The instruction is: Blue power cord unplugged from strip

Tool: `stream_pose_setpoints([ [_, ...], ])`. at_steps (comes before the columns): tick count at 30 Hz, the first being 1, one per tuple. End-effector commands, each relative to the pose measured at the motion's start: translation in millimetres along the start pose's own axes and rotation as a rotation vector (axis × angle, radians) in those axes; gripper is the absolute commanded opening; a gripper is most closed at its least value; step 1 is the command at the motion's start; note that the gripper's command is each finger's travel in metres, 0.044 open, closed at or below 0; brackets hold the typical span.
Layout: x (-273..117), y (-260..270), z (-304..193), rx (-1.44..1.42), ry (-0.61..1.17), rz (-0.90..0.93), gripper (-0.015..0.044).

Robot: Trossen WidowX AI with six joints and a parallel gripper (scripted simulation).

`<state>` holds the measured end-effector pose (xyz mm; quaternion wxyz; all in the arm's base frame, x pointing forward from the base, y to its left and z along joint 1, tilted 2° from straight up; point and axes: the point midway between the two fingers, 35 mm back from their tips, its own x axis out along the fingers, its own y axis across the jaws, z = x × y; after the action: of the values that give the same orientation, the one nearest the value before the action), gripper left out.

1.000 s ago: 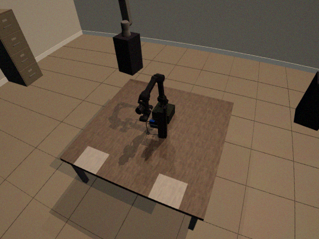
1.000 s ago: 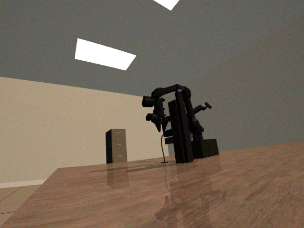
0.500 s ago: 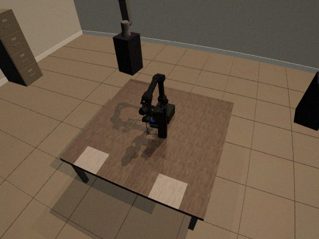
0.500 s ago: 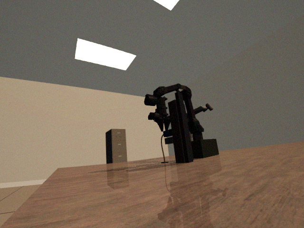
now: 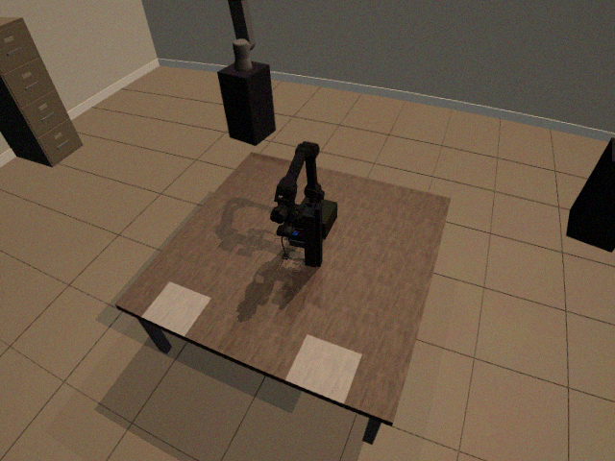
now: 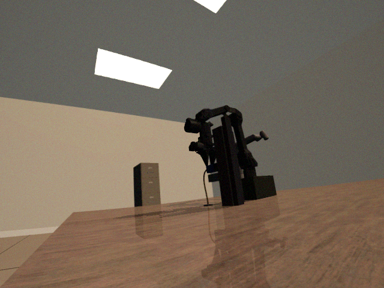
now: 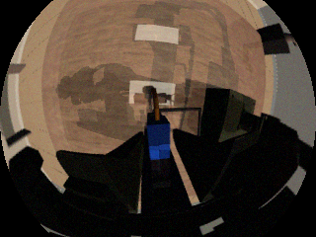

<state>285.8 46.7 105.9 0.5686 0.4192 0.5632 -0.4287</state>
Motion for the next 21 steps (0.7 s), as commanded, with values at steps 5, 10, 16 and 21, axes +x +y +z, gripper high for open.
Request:
stream_pose_setpoints([
  [5,4.3,-0.4,-0.2,0.000,0.000,0.002,0.0134],
  [10,4.3,-0.4,-0.2,0.000,0.000,0.002,0.0042],
  [16,4.3,-0.4,-0.2,0.000,0.000,0.002,0.0002],
  [21,4.2,0.1,3.6,0.000,0.000,0.002,0.0000],
])
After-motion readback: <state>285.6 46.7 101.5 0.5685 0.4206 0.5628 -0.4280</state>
